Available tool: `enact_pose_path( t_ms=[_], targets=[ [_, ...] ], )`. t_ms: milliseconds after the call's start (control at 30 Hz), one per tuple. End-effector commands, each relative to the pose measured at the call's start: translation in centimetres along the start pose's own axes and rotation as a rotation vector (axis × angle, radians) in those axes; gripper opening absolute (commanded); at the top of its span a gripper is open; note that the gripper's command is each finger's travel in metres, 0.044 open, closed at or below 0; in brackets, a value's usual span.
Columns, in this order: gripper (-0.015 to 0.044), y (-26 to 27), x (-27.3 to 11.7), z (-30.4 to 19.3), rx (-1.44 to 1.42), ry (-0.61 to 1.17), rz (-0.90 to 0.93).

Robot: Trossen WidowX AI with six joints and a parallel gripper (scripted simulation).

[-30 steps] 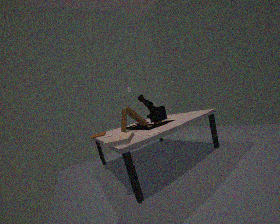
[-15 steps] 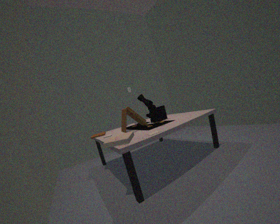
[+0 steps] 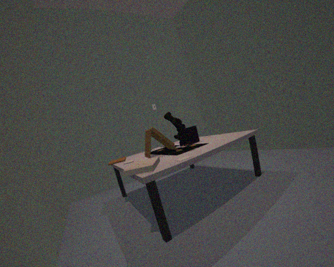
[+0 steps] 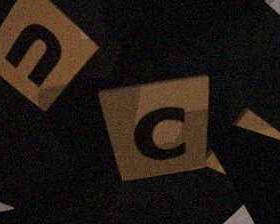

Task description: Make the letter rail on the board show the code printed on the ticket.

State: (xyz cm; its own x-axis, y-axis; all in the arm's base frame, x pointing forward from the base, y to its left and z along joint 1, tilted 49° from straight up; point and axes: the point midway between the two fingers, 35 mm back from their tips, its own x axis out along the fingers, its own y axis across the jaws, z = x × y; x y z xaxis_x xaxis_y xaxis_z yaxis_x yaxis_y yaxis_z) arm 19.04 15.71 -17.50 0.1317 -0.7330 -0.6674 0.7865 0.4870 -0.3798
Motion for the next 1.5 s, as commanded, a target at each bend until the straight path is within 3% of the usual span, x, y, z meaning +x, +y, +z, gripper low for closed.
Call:
enact_pose_path(
  t_ms=[0, 1067, 1467],
  targets=[
    [0.0000, 0.6, -1.1, 0.7, -0.035, 0.011, 0.040],
    [0.0000, 3.1, -12.9, 9.3, -0.463, 0.005, 0.467],
    [0.0000, 2.6, -15.2, 13.3, -0.554, -0.057, 0.568]
  ],
)
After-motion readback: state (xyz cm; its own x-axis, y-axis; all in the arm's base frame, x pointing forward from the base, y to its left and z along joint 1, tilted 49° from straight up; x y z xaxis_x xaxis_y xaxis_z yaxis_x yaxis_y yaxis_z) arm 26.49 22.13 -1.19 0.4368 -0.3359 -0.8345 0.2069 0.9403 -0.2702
